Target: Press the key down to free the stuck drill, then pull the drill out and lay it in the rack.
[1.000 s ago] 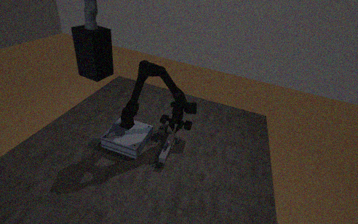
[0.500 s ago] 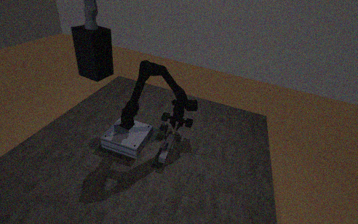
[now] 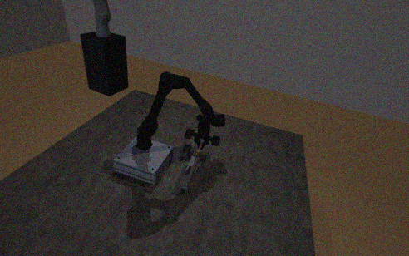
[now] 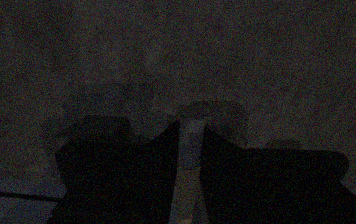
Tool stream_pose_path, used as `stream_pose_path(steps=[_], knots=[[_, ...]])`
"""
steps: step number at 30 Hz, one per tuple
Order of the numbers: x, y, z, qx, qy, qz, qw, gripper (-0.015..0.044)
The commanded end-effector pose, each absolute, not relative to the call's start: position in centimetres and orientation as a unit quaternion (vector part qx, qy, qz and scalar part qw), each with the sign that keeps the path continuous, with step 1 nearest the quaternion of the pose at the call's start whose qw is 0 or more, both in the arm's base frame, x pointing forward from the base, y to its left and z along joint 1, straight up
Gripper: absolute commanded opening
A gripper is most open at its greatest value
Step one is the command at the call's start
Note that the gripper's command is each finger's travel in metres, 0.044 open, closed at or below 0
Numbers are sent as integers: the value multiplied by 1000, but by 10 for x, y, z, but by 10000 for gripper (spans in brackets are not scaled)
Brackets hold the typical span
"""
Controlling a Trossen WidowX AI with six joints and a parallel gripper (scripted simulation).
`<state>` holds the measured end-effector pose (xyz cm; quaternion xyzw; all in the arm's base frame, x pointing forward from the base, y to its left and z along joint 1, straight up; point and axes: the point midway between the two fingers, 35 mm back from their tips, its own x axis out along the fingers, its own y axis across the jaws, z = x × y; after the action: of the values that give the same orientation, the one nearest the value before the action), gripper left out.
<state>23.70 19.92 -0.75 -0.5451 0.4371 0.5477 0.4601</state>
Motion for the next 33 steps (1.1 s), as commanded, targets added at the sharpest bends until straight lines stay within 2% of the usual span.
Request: stream_pose_path(steps=[1,33], knots=[[237,202,-6,-545,439,546,461,0],[234,199,3,-545,439,546,461,0]])
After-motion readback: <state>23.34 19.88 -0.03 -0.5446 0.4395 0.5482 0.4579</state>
